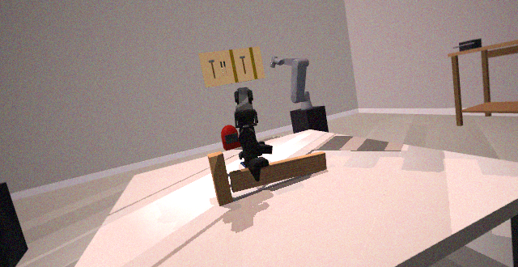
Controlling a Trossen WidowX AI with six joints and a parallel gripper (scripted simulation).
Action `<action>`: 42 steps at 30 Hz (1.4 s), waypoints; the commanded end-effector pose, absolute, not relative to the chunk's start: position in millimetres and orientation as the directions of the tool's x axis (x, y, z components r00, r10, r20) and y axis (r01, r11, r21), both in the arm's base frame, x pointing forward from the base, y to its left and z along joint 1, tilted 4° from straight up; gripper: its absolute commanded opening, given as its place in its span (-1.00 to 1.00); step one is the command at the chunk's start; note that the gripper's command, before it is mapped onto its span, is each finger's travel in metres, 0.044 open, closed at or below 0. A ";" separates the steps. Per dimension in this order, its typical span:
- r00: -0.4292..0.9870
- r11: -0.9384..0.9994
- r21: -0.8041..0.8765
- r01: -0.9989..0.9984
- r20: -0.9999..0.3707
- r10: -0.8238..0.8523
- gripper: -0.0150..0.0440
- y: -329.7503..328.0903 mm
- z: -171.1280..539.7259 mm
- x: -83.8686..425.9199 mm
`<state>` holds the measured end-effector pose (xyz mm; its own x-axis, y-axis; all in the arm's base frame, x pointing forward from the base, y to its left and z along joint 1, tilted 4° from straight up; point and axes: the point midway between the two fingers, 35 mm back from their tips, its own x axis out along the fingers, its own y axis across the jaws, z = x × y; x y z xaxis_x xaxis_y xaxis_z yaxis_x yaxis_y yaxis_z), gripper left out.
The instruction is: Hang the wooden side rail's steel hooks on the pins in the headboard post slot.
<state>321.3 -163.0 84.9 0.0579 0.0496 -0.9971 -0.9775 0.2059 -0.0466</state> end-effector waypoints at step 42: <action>0.064 0.202 -0.054 -0.978 -0.997 0.043 -0.49 -168.7 85.7 320.7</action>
